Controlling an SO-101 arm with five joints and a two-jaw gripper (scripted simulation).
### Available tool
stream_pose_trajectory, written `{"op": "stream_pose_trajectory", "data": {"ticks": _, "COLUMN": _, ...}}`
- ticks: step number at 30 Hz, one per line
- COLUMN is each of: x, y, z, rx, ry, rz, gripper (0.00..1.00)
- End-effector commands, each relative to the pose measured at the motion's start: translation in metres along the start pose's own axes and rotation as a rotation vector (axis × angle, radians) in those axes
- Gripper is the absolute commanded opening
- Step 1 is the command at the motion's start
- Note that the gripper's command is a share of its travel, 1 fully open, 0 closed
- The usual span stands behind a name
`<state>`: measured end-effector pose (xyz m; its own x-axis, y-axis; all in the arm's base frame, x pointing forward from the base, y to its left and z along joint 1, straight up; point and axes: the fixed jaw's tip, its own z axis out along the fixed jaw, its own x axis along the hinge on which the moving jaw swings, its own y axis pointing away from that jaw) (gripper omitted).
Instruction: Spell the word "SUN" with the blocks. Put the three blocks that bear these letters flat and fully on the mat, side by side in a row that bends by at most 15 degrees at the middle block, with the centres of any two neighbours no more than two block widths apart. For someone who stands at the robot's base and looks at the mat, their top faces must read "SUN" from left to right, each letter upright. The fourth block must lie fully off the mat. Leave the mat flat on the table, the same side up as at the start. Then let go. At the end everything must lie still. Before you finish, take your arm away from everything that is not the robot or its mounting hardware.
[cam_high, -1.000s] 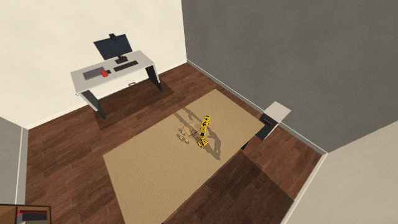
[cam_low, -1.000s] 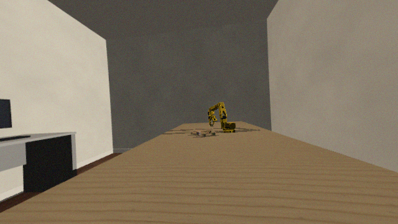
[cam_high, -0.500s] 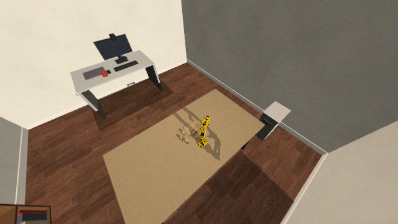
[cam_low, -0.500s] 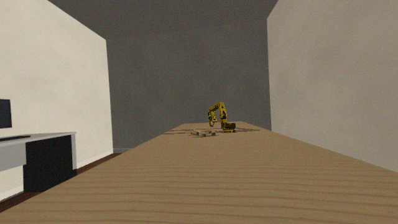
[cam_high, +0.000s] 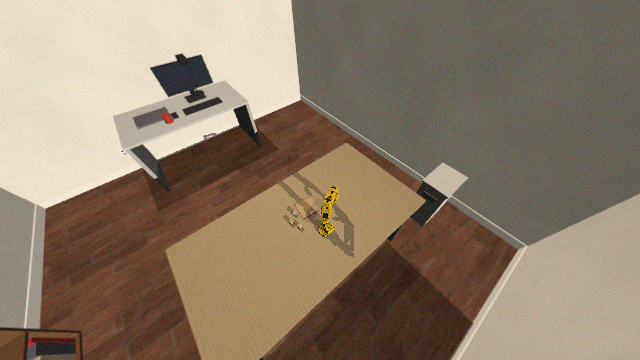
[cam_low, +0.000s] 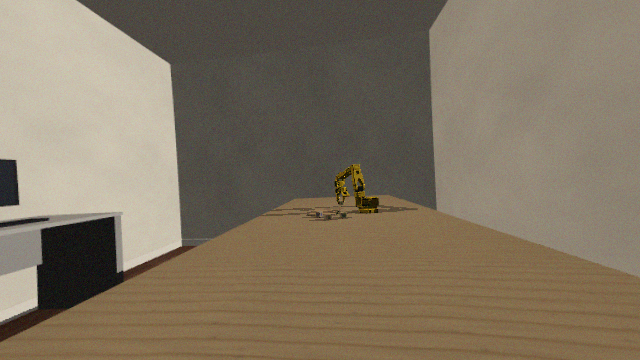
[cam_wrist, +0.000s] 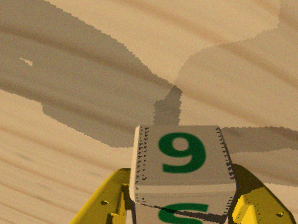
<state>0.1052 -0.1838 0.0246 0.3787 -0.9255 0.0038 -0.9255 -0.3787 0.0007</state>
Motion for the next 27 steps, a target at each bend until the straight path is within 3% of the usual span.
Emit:
{"op": "stream_pose_trajectory", "data": {"ticks": 1, "x": 0.01, "y": -0.0008, "z": -0.0106, "rx": 0.014, "ry": 0.075, "rz": 0.0, "gripper": 0.0}}
{"op": "stream_pose_trajectory", "data": {"ticks": 27, "x": 0.0105, "y": -0.0009, "z": -0.0037, "rx": 0.014, "ry": 0.075, "rz": 0.0, "gripper": 0.0}}
